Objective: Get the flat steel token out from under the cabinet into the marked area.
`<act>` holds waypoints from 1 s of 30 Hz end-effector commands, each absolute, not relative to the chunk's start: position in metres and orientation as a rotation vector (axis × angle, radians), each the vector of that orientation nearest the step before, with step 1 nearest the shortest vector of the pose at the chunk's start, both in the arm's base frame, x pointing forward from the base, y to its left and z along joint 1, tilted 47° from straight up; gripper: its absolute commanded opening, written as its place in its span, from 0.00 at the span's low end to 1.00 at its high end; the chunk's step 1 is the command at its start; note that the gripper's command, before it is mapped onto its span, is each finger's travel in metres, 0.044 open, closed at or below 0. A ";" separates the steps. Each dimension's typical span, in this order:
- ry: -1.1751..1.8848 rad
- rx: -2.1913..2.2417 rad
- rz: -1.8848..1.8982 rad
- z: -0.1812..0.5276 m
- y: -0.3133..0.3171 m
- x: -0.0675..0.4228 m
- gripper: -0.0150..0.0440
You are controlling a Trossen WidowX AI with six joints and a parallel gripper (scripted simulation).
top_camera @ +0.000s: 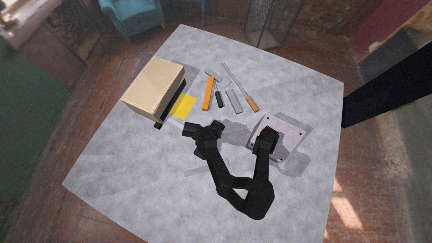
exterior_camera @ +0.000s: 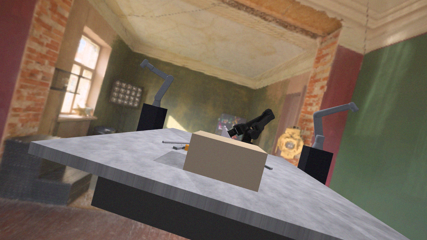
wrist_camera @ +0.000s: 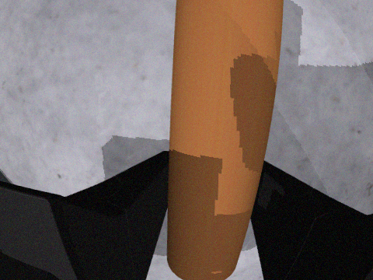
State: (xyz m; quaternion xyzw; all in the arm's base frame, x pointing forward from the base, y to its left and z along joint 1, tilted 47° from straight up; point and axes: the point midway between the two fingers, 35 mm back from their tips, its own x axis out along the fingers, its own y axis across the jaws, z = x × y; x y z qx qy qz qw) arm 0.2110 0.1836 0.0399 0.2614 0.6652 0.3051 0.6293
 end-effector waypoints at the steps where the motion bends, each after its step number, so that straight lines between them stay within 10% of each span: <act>1: 1.531 0.600 0.695 0.039 0.183 0.203 0.25; 30: 1.507 0.558 0.733 0.029 0.168 0.200 0.25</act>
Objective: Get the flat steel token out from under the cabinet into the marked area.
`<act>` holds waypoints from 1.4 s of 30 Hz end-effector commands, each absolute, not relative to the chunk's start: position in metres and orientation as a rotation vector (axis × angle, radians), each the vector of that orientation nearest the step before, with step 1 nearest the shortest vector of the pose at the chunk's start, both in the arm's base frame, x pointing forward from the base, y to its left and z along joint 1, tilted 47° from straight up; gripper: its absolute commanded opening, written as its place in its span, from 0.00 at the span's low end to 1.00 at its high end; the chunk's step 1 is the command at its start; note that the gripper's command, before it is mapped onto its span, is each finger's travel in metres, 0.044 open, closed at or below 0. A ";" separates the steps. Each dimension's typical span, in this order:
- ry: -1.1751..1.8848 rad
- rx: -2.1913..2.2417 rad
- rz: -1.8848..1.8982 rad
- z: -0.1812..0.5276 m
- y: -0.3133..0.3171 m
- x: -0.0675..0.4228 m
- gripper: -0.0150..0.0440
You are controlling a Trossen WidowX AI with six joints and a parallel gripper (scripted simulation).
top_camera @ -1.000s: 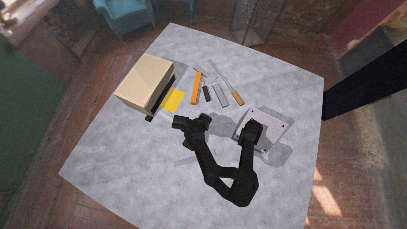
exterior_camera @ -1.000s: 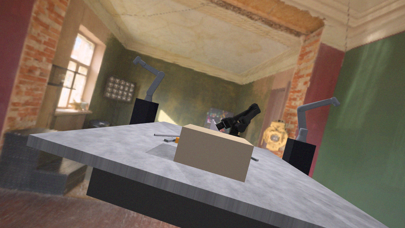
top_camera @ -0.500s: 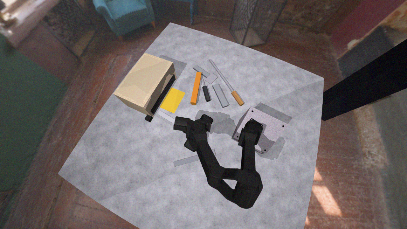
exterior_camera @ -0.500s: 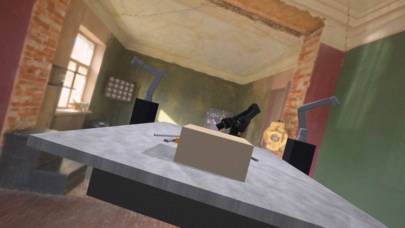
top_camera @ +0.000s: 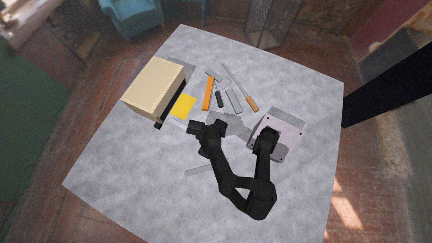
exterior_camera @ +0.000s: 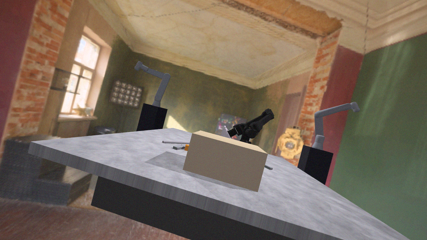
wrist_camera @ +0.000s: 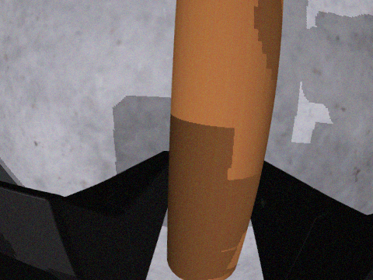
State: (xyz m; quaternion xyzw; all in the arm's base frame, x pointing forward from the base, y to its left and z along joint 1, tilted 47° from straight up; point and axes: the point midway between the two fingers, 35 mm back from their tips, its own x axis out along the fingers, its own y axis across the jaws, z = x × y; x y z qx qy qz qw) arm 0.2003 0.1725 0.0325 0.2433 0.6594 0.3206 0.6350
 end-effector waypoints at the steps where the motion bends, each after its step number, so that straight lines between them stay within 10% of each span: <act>1: 1.506 0.556 0.735 0.029 0.167 0.200 0.25; 6: 1.502 0.548 0.742 0.027 0.164 0.199 0.25; 20: 1.502 0.548 0.744 0.028 0.167 0.199 0.71; 37: 1.503 0.549 0.743 0.025 0.170 0.195 0.71; 42: 1.492 0.543 0.747 0.027 0.169 0.200 0.52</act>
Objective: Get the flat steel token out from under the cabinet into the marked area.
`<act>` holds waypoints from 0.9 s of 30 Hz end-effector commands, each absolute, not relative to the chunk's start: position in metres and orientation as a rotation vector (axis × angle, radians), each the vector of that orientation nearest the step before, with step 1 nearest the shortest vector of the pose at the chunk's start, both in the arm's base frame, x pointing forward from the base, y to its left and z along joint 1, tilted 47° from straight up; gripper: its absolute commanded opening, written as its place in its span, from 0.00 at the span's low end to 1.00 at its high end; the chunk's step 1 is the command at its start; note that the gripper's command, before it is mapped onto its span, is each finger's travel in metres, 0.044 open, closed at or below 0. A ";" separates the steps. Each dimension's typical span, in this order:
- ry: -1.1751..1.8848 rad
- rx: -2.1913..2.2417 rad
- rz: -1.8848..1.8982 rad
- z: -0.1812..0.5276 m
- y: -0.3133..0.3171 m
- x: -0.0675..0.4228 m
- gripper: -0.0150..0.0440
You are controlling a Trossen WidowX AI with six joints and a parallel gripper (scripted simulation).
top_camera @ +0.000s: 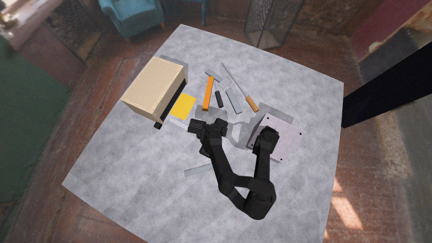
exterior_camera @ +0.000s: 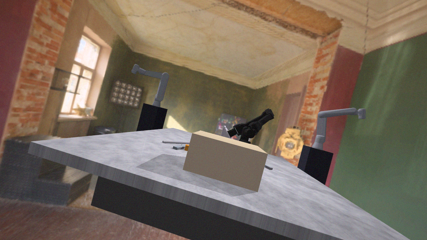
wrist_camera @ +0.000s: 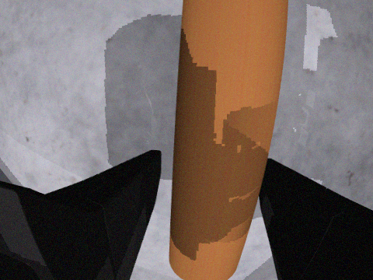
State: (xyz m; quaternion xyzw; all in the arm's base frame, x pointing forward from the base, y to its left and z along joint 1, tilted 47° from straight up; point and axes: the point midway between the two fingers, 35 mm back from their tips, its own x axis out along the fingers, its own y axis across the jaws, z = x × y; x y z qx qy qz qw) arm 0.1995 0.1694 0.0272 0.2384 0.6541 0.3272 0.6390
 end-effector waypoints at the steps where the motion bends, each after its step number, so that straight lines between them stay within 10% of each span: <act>1: 1.492 0.543 0.747 0.027 0.169 0.200 0.51; 12: 1.492 0.543 0.747 0.027 0.169 0.200 0.25; 27: 1.494 0.541 0.749 0.028 0.171 0.212 0.25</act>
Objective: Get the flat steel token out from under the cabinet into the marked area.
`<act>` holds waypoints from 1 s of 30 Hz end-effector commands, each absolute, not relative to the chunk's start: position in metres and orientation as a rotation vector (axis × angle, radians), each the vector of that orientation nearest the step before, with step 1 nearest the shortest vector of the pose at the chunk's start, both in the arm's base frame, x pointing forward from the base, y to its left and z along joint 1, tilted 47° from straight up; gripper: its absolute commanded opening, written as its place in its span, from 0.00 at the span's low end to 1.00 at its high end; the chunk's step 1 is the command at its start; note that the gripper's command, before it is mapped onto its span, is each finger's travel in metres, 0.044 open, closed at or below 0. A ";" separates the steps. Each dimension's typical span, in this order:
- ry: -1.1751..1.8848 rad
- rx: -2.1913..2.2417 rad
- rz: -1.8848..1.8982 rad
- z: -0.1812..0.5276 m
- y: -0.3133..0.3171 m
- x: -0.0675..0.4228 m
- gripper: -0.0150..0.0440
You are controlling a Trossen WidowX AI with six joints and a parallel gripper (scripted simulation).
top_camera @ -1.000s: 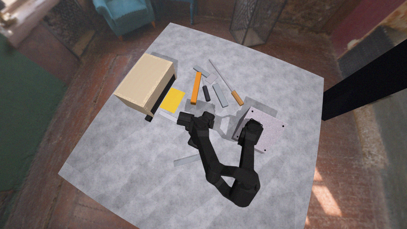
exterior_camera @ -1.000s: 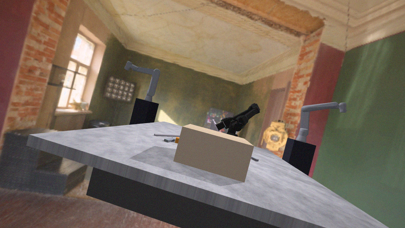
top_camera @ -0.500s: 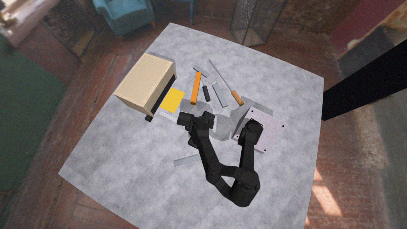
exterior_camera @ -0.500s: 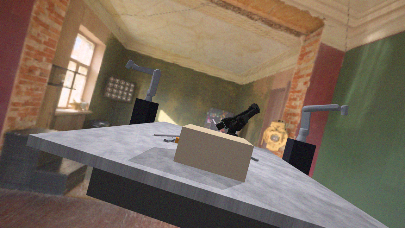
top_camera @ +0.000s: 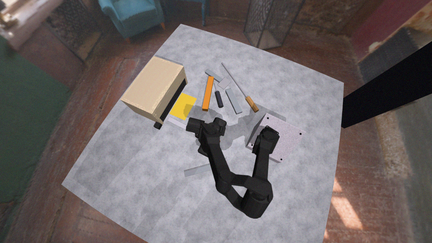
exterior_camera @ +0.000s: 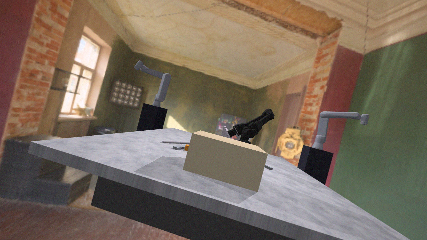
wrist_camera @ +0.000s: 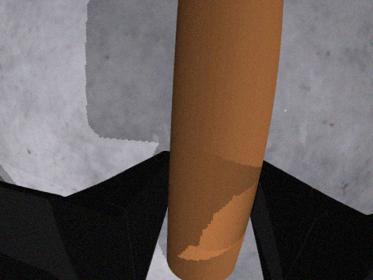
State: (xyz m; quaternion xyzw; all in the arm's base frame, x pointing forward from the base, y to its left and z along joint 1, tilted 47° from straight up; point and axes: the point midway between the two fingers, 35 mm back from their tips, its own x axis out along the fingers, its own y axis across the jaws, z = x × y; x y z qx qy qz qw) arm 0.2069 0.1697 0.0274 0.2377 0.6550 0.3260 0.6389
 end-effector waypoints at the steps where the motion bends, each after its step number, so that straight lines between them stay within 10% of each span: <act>1: 1.494 0.541 0.749 0.028 0.171 0.213 0.25; 30: 1.494 0.539 0.752 0.029 0.174 0.247 0.25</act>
